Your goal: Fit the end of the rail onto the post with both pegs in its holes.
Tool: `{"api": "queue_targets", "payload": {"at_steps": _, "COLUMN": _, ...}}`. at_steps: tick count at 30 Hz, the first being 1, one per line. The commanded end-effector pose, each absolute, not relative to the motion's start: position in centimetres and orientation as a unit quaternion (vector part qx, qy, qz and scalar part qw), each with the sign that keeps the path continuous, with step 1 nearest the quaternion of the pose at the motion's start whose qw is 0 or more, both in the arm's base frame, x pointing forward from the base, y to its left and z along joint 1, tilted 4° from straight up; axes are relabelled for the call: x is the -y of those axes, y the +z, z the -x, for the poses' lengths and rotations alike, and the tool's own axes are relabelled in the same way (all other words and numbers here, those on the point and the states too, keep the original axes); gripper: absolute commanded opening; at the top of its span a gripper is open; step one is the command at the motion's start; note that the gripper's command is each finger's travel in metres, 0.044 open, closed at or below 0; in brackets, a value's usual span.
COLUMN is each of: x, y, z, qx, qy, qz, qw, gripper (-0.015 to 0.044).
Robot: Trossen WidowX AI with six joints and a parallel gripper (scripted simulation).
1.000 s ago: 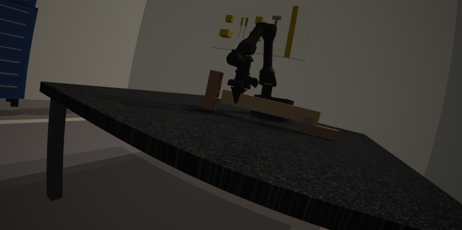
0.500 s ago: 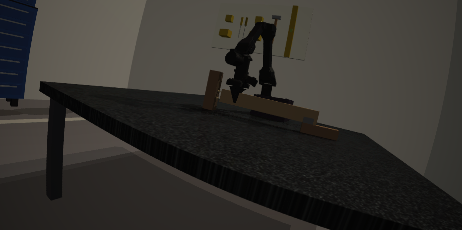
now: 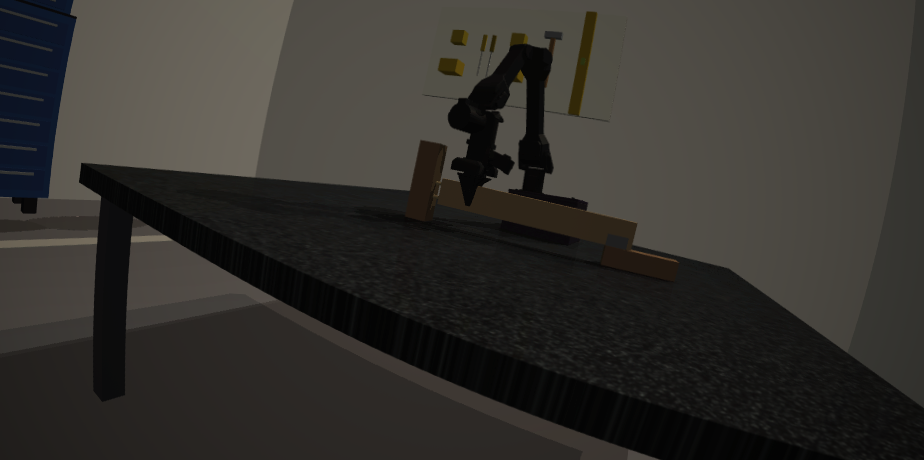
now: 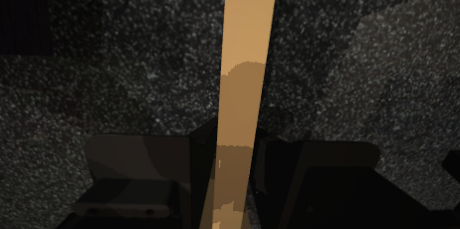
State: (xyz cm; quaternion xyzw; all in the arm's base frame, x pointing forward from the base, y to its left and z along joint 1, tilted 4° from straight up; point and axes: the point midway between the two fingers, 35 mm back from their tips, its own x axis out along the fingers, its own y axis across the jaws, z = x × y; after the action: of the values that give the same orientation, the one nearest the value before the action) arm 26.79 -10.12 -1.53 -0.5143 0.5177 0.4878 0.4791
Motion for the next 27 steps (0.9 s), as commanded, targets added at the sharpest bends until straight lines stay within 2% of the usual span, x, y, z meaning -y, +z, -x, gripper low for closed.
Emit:
{"api": "queue_targets", "payload": {"at_steps": 1, "x": 10.5, "y": -1.41, "z": -27.03, "qx": -0.516, "qy": 0.485, "qz": 0.518, "qw": 0.48, "gripper": 0.0}}
{"api": "queue_targets", "payload": {"at_steps": 27, "x": 11.25, "y": -1.16, "z": -26.97, "qx": -0.517, "qy": 0.485, "qz": 0.518, "qw": 0.479, "gripper": 0.0}}
